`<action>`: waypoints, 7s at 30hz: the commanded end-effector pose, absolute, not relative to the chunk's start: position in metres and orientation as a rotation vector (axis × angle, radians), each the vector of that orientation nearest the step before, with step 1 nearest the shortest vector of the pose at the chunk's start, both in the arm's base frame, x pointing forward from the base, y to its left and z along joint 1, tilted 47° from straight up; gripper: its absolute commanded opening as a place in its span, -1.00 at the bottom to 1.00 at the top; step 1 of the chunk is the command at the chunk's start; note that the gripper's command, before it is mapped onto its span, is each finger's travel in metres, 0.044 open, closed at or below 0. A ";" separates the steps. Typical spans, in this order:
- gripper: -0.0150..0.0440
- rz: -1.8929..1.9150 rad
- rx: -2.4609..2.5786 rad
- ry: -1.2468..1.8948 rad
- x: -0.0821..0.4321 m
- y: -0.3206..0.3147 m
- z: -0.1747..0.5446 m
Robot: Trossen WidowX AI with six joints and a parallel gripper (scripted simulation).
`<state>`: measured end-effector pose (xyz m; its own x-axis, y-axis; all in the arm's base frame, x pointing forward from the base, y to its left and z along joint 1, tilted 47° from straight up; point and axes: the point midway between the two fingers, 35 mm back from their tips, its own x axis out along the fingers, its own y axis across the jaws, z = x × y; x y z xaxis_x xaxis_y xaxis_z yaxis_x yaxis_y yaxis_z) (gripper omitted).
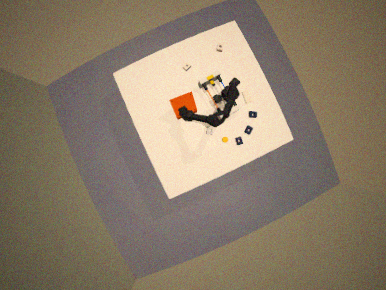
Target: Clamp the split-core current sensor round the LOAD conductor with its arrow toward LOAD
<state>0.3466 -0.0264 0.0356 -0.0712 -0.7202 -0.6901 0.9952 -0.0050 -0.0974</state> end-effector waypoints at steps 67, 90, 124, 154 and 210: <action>1.00 -1.503 0.534 0.664 0.344 -0.052 0.007; 0.98 -1.506 0.540 0.664 0.343 -0.071 -0.011; -0.49 -1.506 0.540 0.664 0.343 -0.071 -0.011; -0.49 -1.506 0.540 0.664 0.343 -0.071 -0.011; -0.49 -1.518 0.529 0.669 0.344 -0.060 0.000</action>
